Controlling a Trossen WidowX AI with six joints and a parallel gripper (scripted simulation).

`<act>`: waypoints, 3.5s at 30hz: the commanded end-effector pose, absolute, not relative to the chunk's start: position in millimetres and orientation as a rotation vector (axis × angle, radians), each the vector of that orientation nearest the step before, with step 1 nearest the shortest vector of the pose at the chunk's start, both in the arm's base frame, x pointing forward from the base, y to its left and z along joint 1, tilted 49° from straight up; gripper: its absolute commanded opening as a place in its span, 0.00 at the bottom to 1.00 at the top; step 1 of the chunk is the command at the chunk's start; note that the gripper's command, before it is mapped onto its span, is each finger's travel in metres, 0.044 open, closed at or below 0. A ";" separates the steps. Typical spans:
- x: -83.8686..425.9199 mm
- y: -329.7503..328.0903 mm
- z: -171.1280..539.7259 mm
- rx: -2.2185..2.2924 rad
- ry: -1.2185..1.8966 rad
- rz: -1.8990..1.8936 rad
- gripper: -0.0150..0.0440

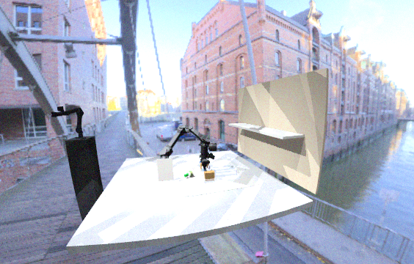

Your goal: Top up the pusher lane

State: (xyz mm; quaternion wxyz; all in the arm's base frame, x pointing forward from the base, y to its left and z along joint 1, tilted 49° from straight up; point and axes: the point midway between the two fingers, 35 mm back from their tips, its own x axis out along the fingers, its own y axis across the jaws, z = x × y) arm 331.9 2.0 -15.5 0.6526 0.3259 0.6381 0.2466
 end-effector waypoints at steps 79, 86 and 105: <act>338.4 14.8 -24.4 0.744 1.427 0.567 0.25; 338.1 16.9 -26.1 0.744 1.427 0.567 0.25; 337.5 20.2 -28.9 0.744 1.427 0.568 0.25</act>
